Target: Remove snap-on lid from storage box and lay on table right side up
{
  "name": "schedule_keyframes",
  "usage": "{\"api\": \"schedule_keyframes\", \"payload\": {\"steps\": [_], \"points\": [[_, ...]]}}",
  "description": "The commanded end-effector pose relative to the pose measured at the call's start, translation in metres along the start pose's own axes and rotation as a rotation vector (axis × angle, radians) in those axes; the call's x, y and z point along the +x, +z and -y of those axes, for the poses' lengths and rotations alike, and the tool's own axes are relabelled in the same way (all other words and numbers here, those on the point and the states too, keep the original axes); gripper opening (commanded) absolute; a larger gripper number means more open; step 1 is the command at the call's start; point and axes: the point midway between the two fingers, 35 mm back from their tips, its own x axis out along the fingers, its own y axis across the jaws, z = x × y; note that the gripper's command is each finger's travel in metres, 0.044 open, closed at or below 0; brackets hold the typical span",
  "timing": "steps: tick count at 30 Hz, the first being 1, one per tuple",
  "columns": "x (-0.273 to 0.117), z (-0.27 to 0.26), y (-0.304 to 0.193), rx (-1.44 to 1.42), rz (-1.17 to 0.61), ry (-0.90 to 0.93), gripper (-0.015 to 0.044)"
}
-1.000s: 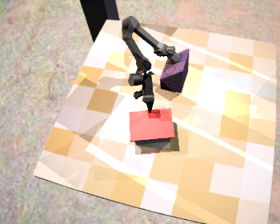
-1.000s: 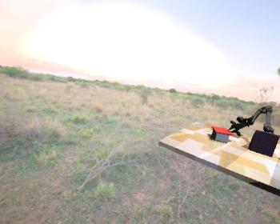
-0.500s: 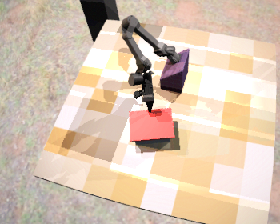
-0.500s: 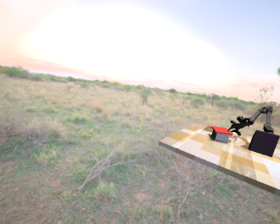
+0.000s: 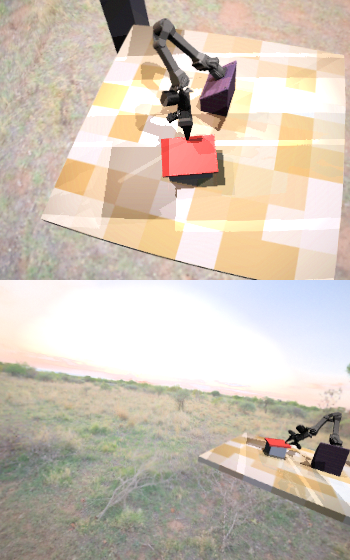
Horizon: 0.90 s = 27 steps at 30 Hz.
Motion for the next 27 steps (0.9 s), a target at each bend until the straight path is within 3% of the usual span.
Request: {"api": "schedule_keyframes", "payload": {"steps": [1,27], "points": [[-0.0014,-0.0018,0.0002,0.004,0.001,0.003,0.0],[0.001,-0.0019,0.0002,0.0,0.0,0.0,0.0]]}}
